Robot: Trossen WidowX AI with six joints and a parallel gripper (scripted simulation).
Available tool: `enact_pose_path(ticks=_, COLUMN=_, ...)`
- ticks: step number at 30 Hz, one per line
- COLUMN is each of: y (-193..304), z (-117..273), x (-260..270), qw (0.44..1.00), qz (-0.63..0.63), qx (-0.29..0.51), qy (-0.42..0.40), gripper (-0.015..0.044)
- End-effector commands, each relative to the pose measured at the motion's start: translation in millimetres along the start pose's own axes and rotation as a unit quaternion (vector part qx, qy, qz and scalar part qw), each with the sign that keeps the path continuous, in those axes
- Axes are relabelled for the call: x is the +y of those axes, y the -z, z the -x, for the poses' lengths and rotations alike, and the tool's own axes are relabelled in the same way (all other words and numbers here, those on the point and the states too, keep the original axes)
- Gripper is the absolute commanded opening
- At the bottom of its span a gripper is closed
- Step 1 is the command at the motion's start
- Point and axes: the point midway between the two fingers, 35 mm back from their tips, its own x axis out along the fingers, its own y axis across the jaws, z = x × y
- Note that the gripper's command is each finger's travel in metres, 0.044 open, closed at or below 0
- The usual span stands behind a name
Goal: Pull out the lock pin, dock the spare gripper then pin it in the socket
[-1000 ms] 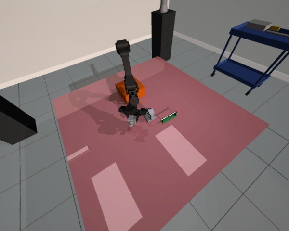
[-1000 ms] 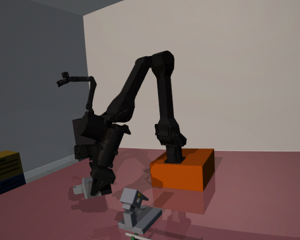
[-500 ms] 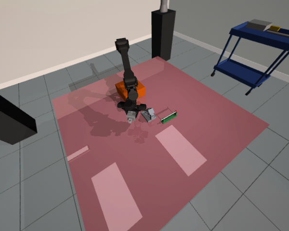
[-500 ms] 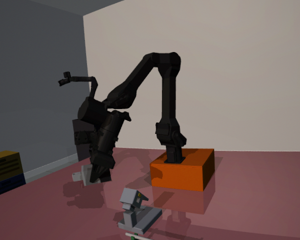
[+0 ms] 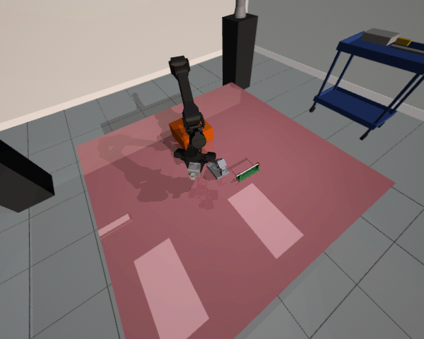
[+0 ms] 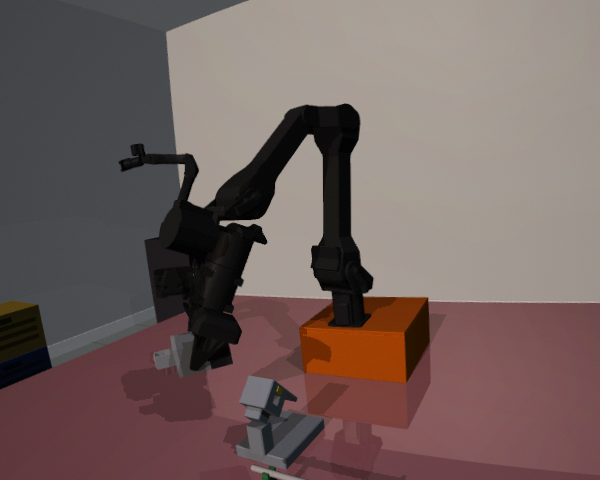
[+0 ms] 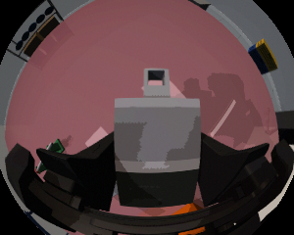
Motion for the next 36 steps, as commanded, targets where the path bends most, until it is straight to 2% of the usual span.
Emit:
enact_pose_path(ticks=1, y=6.9, z=0.1, x=2.4, qw=1.000, qz=0.026, qx=0.010, qy=0.013, gripper=0.0000)
enact_pose_path(ticks=19, y=54.1, z=5.7, x=22.9, qw=0.978, qz=0.179, qx=0.073, qy=0.077, gripper=0.0000)
enact_pose_path(ticks=36, y=86.9, z=20.3, x=29.2, qw=0.924, qz=0.336, qx=0.101, qy=0.149, gripper=0.0000)
